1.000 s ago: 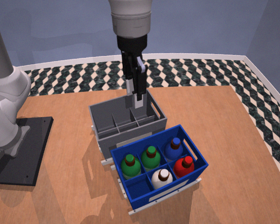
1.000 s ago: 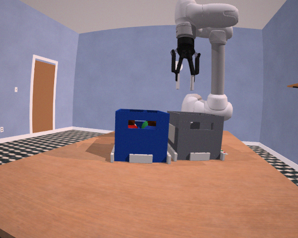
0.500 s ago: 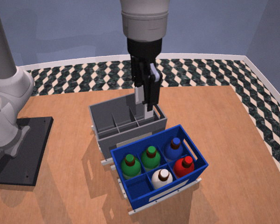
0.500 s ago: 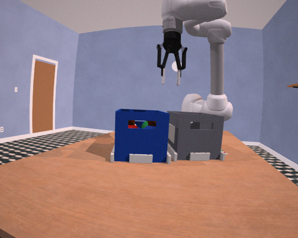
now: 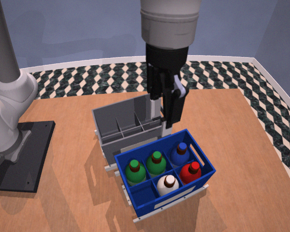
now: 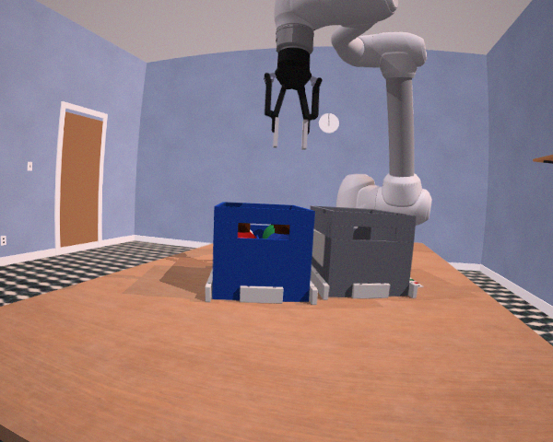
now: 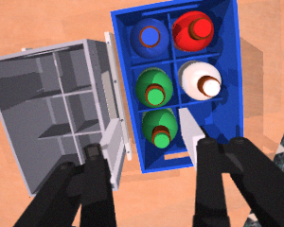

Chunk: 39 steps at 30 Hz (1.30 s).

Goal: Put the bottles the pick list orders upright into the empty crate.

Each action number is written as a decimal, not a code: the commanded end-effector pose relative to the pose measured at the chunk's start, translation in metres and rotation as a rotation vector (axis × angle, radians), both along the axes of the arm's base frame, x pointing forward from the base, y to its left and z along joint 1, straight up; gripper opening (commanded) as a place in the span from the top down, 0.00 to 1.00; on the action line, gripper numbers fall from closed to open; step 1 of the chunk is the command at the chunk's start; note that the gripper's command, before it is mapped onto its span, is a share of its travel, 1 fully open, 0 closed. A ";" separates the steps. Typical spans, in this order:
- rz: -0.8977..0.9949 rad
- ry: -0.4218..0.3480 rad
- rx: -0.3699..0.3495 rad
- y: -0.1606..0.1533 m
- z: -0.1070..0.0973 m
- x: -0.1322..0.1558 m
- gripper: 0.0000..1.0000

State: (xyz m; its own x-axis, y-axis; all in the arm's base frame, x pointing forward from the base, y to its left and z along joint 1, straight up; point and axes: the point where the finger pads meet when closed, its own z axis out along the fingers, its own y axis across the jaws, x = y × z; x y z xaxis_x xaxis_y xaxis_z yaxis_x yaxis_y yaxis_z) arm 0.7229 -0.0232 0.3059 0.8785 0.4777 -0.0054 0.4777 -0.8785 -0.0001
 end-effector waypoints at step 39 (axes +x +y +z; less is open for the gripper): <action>0.000 0.000 0.000 -0.060 0.018 0.038 0.62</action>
